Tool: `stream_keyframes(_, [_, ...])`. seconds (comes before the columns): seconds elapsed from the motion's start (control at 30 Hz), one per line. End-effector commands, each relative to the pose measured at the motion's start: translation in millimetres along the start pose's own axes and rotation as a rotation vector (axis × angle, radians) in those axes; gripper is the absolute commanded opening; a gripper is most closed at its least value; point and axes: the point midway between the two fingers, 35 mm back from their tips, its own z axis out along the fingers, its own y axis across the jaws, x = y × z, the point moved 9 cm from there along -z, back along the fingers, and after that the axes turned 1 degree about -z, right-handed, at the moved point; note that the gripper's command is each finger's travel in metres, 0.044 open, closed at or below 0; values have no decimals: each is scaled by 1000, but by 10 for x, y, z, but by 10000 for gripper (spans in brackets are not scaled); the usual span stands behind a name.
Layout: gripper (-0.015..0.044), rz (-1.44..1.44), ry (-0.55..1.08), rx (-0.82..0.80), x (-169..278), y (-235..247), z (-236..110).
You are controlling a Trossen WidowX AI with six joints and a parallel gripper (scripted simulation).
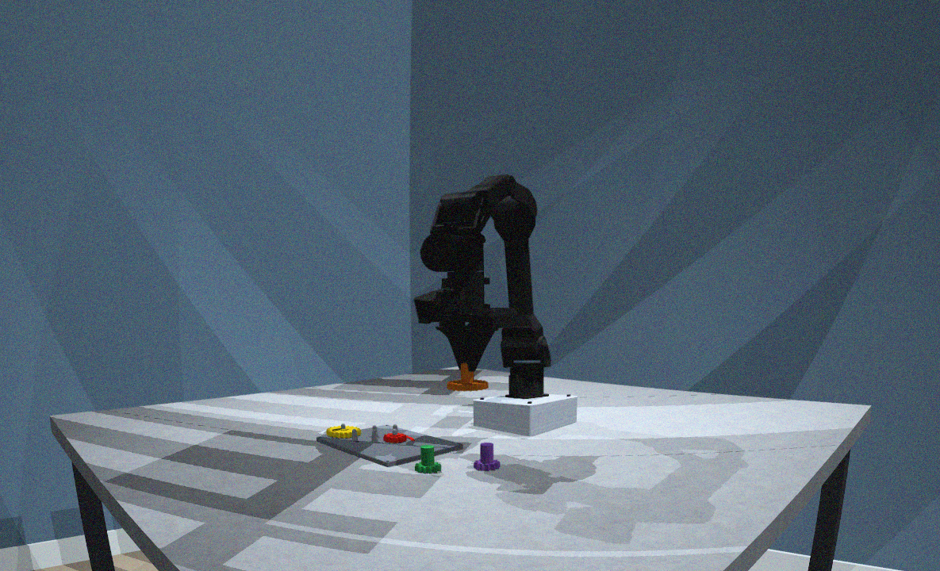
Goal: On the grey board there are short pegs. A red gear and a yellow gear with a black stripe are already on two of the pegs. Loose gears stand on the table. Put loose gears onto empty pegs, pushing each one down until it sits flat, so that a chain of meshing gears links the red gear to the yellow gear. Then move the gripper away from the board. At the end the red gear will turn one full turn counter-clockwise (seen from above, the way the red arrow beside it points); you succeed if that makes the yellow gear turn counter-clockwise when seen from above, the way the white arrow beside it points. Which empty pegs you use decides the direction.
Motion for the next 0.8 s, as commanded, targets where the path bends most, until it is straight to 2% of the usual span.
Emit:
stream_keyframes(0.0, [0, -6, 3, 7, -35, -68, 40])
stream_keyframes(0.77, [0, -12, 1, 10, -288, -522, 180])
